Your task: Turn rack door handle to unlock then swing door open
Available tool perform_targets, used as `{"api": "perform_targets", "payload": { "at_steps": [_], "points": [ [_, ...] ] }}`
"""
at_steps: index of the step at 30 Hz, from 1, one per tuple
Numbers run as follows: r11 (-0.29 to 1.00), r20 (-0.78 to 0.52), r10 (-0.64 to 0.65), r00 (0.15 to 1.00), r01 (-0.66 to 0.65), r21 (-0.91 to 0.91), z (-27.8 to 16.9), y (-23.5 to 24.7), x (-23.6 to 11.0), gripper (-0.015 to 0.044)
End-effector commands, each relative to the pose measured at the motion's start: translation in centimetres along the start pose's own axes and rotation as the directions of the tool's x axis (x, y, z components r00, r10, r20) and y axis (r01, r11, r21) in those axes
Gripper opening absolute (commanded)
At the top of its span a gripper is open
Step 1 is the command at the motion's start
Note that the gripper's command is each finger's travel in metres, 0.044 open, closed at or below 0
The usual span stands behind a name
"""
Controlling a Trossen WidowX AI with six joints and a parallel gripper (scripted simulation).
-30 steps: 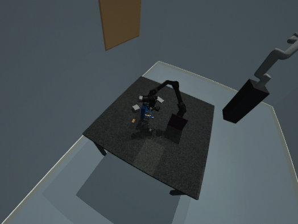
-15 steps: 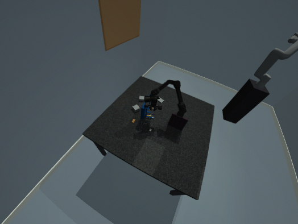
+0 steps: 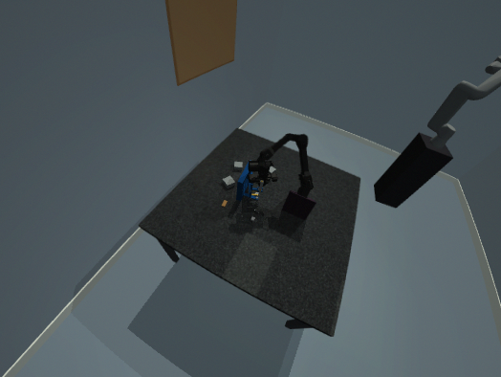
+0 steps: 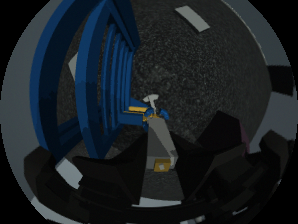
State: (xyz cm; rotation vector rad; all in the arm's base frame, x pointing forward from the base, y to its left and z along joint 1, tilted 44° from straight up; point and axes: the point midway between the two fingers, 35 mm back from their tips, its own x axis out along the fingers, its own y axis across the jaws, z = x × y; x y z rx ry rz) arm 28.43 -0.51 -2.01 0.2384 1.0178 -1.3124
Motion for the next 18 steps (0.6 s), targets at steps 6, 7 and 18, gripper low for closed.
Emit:
{"api": "perform_targets", "payload": {
  "at_steps": [6, 7, 18],
  "points": [
    [0.988, 0.008, -0.001, 1.000, 0.002, -0.156, 0.6, -2.0, 0.1, 0.0012],
    [0.985, 0.008, -0.001, 1.000, 0.002, -0.172, 0.7, -2.3, 0.1, 0.0012],
    [0.940, 0.009, -0.002, 1.000, 0.005, -0.342, 1.8, -4.8, 0.1, 0.0012]
  ]
}}
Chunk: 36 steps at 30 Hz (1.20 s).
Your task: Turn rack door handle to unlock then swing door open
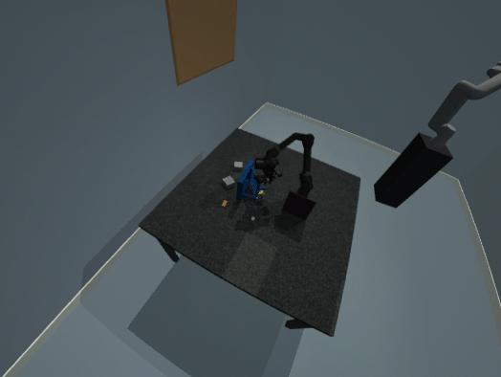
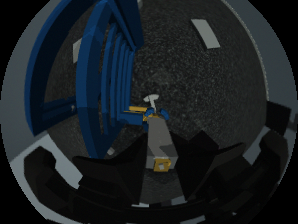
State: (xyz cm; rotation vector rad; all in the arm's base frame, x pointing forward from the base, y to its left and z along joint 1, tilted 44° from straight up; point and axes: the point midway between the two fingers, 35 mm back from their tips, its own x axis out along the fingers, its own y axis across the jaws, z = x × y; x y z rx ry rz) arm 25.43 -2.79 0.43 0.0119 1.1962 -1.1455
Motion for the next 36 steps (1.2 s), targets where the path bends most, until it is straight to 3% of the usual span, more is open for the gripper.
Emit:
{"api": "perform_targets", "payload": {
  "at_steps": [1, 36],
  "points": [
    [0.998, 0.007, -0.003, 1.000, 0.003, -0.068, 0.2, -0.9, 0.1, 0.0012],
    [0.845, 0.009, -0.007, 1.000, 0.010, -0.534, 3.9, -7.7, 0.0, 0.0012]
  ]
}}
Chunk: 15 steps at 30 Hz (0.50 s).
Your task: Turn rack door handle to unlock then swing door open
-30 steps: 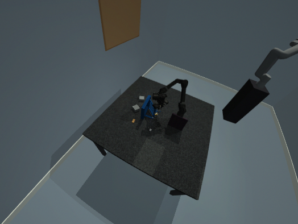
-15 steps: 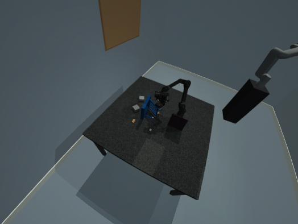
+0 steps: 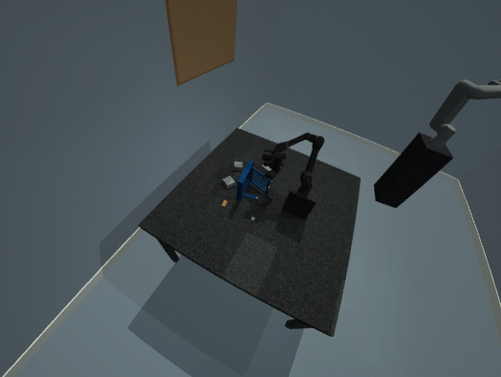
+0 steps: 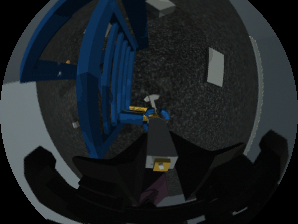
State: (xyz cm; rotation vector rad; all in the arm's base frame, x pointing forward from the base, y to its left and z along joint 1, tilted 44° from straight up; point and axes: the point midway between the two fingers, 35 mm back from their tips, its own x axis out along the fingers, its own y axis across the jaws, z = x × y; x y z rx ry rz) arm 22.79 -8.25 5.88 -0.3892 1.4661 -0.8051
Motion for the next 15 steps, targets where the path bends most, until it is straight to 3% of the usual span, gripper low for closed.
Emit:
{"api": "perform_targets", "payload": {
  "at_steps": [1, 15],
  "points": [
    [0.999, 0.005, -0.007, 1.000, 0.007, -0.050, 0.3, -0.7, 0.0, 0.0012],
    [0.976, 0.006, -0.008, 1.000, 0.009, -0.218, 1.0, -3.3, 0.0, 0.0012]
  ]
}}
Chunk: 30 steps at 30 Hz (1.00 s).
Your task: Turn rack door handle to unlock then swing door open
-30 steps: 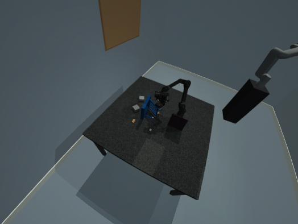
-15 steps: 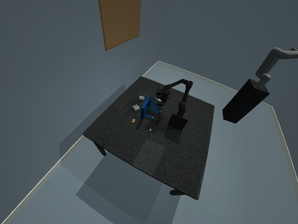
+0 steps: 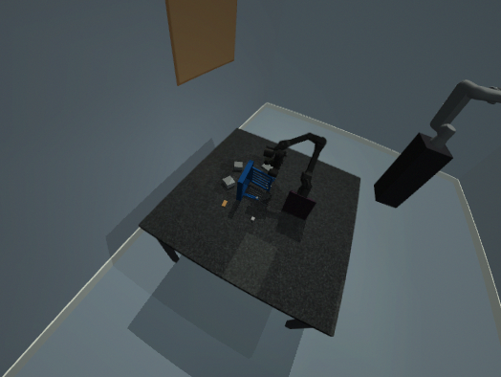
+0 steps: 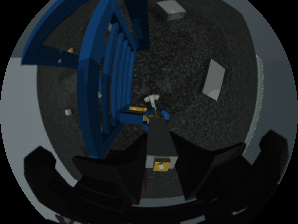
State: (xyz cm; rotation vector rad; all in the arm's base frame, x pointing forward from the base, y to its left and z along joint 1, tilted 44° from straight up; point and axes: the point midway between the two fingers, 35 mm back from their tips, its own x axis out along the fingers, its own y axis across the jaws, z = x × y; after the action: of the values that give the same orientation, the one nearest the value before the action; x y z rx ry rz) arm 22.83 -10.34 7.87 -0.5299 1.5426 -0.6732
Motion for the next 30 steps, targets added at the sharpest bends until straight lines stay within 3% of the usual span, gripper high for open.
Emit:
{"api": "perform_targets", "payload": {
  "at_steps": [1, 15, 27, 30],
  "points": [
    [0.999, 0.002, -0.007, 1.000, 0.007, -0.049, 0.2, -0.7, 0.0, 0.0012],
    [0.975, 0.003, -0.009, 1.000, 0.009, -0.221, 1.0, -3.4, 0.0, 0.0012],
    [0.974, 0.003, -0.009, 1.000, 0.009, -0.228, 1.0, -3.6, 0.0, 0.0012],
    [0.974, 0.003, -0.009, 1.000, 0.009, -0.228, 1.0, -3.6, 0.0, 0.0091]
  ]
}}
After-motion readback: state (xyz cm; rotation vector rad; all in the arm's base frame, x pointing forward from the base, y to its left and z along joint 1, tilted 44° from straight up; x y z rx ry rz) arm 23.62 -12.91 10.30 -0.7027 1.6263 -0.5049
